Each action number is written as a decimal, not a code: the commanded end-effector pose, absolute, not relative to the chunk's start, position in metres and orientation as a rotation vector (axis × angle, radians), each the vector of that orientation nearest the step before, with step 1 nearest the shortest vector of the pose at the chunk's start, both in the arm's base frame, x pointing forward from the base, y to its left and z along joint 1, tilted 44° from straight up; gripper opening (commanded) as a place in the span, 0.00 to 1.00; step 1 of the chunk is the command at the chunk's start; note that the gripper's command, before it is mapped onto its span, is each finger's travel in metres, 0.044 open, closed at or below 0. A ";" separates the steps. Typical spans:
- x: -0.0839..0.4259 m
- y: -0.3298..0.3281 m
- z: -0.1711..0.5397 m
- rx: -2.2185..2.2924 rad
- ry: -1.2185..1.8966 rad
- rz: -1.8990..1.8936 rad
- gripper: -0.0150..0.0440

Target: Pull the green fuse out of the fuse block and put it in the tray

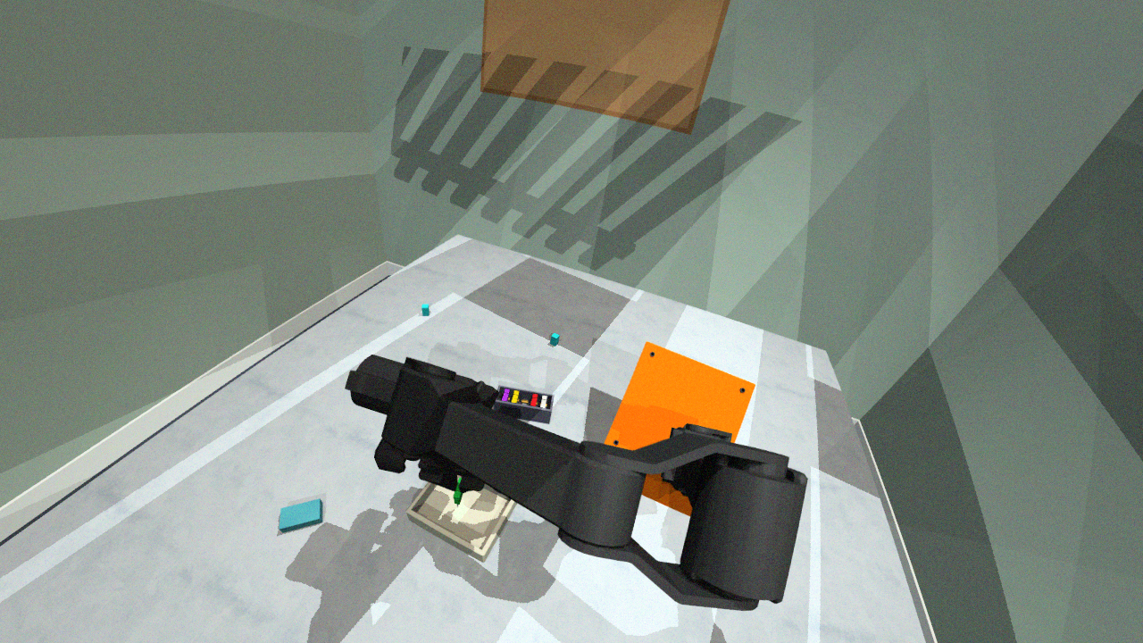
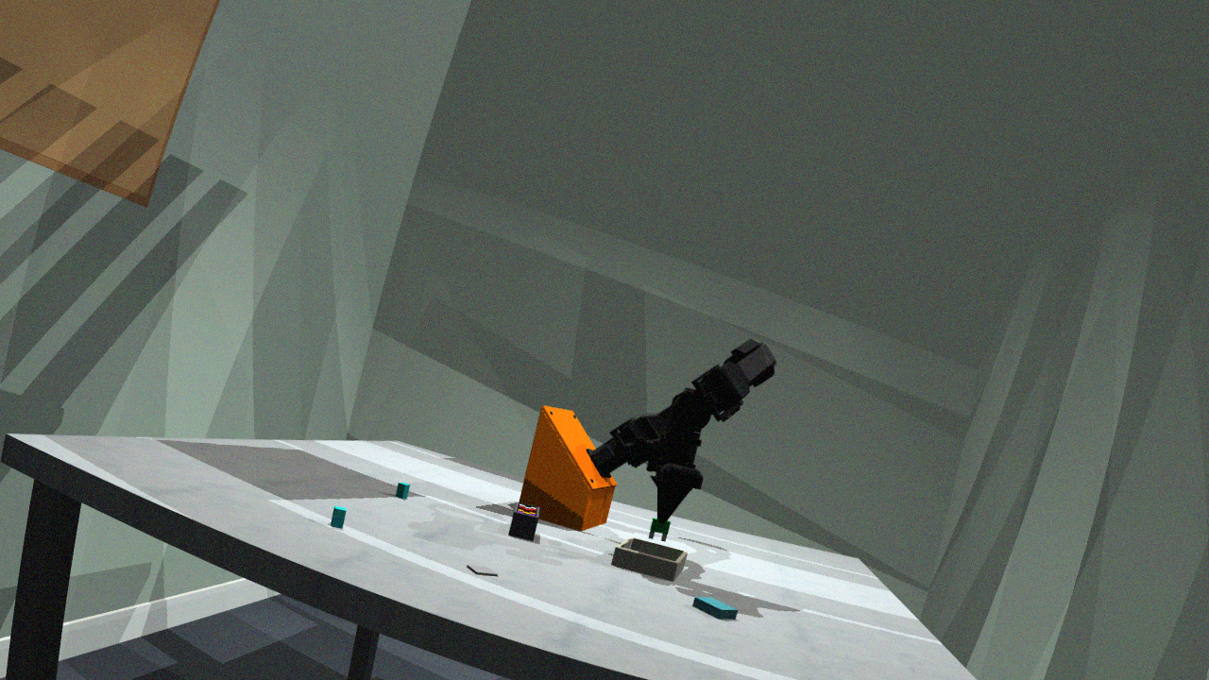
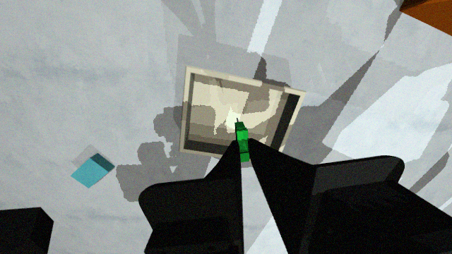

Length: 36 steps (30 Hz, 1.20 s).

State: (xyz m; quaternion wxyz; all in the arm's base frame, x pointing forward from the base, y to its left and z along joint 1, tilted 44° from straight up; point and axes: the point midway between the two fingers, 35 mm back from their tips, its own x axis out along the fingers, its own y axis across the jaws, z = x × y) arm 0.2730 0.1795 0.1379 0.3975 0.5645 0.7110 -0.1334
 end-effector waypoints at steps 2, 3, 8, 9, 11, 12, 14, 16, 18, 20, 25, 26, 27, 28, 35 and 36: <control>0.271 0.185 0.130 1.427 1.805 -0.349 0.25; 0.271 0.186 0.128 1.427 1.805 -0.349 0.25; 0.270 0.192 0.123 1.428 1.806 -0.348 0.25; 0.270 0.193 0.122 1.428 1.806 -0.348 0.25; 0.270 0.194 0.121 1.428 1.806 -0.348 0.25; 0.270 0.194 0.121 1.428 1.806 -0.348 0.25; 0.270 0.194 0.121 1.428 1.806 -0.348 0.25; 0.271 0.193 0.125 1.430 1.804 -0.336 0.34; 0.271 0.193 0.125 1.430 1.804 -0.336 0.43; 0.271 0.193 0.125 1.430 1.804 -0.336 0.52; 0.271 0.193 0.125 1.430 1.804 -0.336 0.74; 0.271 0.193 0.125 1.430 1.804 -0.336 0.79; 0.271 0.191 0.126 1.429 1.804 -0.338 0.81; 0.272 0.184 0.132 1.428 1.804 -0.341 0.81; 0.272 0.166 0.150 1.427 1.805 -0.350 0.81; 0.272 0.166 0.150 1.427 1.805 -0.350 0.81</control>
